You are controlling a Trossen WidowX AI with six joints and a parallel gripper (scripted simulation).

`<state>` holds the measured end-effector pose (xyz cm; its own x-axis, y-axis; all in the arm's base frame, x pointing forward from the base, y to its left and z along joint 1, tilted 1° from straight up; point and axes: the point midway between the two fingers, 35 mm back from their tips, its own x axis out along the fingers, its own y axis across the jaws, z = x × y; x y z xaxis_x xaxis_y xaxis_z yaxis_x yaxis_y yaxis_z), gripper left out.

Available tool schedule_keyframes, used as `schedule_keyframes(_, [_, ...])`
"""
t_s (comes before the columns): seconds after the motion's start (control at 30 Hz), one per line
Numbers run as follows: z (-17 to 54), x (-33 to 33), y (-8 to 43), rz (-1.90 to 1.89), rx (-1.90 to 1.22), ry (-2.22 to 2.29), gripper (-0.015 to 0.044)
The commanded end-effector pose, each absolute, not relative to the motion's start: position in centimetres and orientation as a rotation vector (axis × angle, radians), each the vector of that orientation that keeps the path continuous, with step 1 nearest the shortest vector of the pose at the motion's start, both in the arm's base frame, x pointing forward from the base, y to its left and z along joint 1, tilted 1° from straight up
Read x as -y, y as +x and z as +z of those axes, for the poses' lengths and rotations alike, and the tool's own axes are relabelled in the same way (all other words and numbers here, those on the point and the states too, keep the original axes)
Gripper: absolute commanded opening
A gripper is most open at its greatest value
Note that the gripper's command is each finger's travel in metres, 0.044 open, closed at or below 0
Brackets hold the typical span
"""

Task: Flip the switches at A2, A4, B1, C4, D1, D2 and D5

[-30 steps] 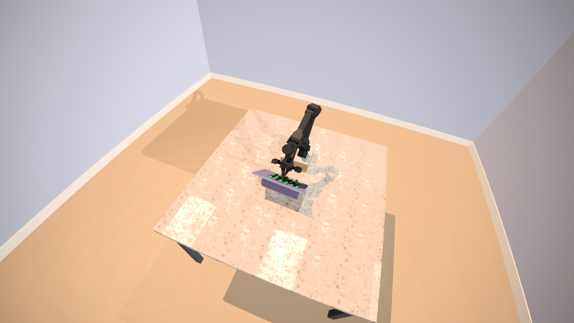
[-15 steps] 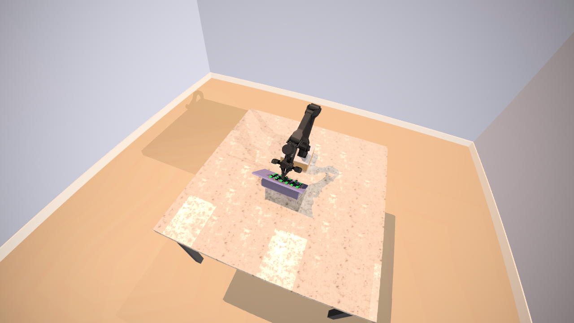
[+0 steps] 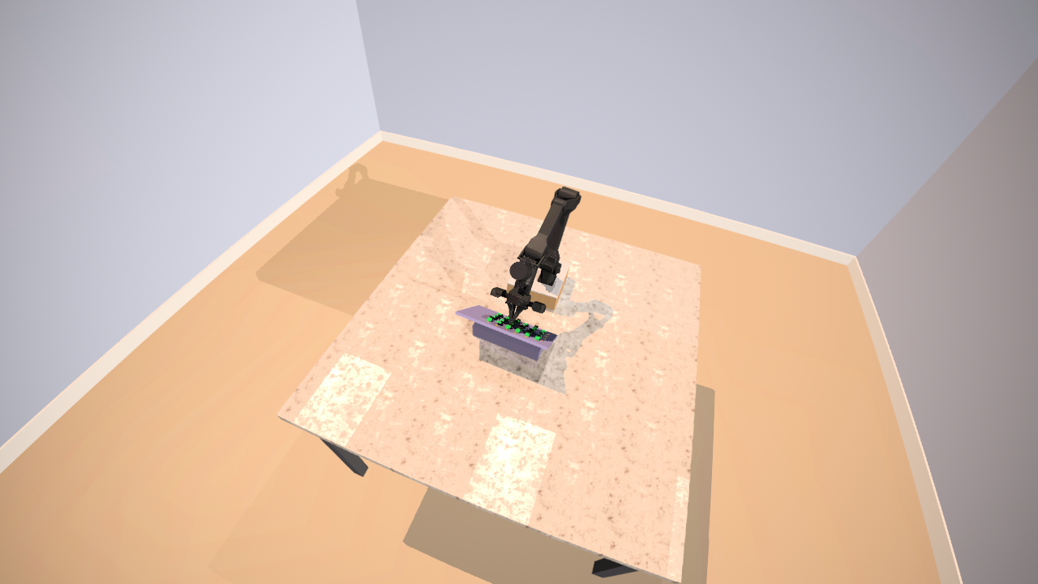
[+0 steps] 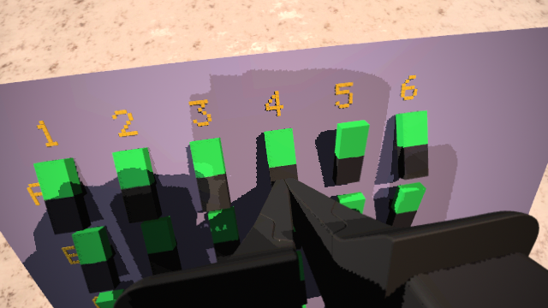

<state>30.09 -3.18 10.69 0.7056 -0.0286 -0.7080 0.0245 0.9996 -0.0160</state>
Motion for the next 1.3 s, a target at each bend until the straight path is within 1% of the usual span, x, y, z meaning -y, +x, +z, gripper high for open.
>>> schedule_keyframes(0.0, [10.7, 3.2, 30.2, -0.033, -0.785, -0.004, 0.0])
schedule_keyframes(0.93, [10.4, 3.2, 30.4, -0.033, -0.785, -0.004, 0.0])
schedule_keyframes(1.0, [11.1, 3.2, 29.9, -0.03, -0.79, -0.005, 0.0])
schedule_keyframes(1.17, [15.0, 3.0, 26.2, -0.033, -0.813, -0.003, 0.0])
schedule_keyframes(1.27, [15.1, 3.0, 26.0, -0.033, -0.814, -0.003, 0.0])
